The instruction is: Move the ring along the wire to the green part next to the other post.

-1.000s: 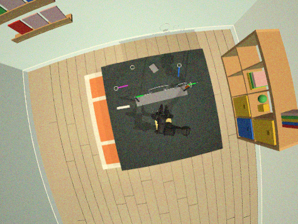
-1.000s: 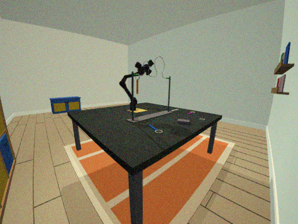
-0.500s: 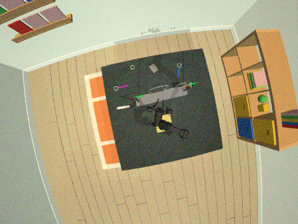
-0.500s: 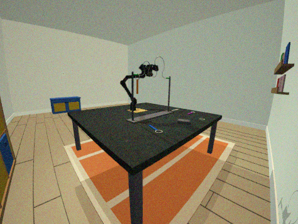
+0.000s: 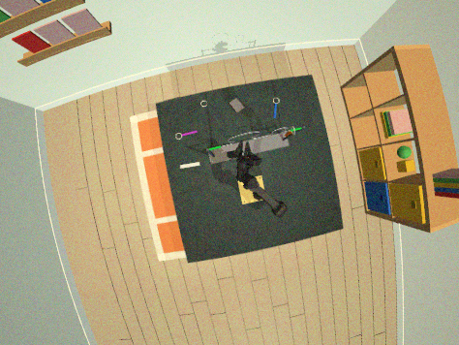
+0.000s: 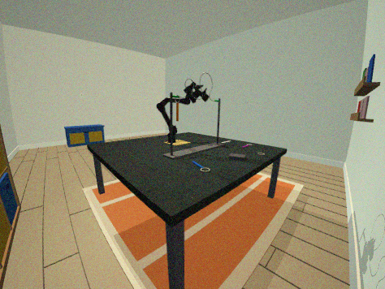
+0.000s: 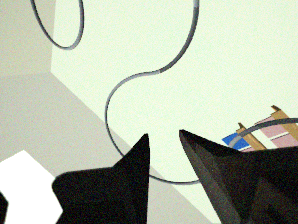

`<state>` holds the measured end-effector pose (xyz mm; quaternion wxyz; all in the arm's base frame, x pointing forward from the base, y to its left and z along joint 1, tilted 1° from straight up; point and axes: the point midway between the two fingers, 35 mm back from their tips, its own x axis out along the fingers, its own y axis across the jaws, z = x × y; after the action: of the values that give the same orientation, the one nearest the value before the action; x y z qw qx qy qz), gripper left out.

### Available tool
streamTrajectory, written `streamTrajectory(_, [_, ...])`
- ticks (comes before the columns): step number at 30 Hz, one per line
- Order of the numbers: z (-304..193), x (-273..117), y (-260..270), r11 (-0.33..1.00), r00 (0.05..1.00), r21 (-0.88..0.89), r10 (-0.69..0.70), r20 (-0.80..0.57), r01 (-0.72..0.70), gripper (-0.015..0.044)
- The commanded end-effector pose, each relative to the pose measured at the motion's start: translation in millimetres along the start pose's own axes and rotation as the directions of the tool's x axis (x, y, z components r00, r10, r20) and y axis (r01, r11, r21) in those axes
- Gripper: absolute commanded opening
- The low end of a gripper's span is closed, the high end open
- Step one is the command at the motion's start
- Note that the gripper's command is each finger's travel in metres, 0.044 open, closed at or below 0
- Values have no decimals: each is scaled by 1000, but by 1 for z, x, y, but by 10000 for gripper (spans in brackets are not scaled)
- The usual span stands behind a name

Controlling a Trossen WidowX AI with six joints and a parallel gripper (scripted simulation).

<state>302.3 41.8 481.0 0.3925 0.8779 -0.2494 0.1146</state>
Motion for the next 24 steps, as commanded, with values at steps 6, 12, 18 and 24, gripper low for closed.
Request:
streamTrajectory(6, [26, 18, -29, 922, 995, -386, -67, -77, 32, 160])
streamTrajectory(12, [48, 28, -47, 791, 985, -611, -128, -118, 29, 160])
streamTrajectory(18, [75, 35, -62, 618, 969, -786, -199, -143, 11, 160])
streamTrajectory(24, [106, 39, -75, 425, 948, -905, -277, -154, -23, 160])
